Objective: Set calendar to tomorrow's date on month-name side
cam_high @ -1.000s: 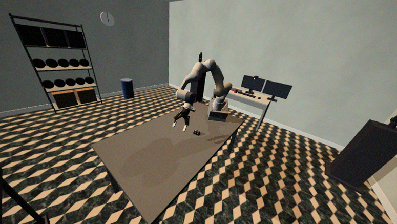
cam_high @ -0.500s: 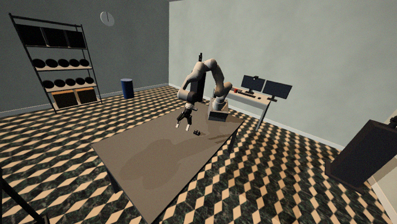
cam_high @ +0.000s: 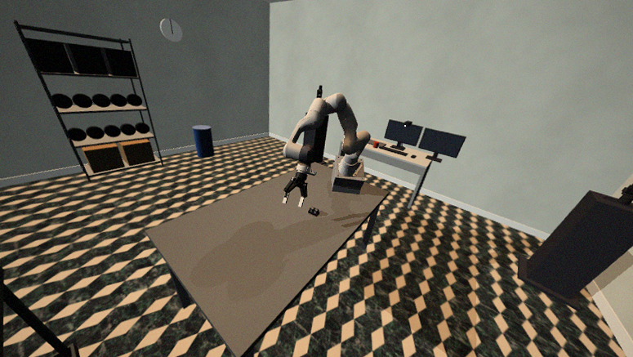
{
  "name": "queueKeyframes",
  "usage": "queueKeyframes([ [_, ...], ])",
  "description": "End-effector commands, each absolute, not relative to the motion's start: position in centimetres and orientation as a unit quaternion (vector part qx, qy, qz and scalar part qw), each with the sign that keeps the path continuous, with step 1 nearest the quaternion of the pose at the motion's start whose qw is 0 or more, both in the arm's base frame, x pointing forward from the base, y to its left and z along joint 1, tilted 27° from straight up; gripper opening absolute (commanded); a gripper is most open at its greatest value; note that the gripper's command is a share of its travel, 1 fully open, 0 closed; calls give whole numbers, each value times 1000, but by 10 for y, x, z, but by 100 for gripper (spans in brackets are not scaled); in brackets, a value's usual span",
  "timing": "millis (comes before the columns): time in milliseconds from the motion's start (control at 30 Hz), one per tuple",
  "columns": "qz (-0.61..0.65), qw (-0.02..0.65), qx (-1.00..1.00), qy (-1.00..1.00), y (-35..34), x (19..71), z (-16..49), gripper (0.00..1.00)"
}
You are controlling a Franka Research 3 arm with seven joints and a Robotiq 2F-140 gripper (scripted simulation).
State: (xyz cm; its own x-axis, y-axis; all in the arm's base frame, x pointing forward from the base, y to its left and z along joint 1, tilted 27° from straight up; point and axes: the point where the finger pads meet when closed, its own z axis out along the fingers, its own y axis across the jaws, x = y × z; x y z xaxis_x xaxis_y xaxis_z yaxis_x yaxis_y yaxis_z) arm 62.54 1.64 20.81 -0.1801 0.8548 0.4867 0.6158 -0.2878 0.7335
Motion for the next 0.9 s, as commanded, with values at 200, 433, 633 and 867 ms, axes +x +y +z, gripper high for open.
queueKeyframes([
  [200, 454, 104, 629, 622, 27, 592, 191, 100],
  [433, 454, 104, 629, 622, 27, 592, 191, 100],
  [633, 406, 90, 627, 659, 33, 557, 174, 100],
  [867, 406, 90, 627, 659, 33, 557, 174, 100],
])
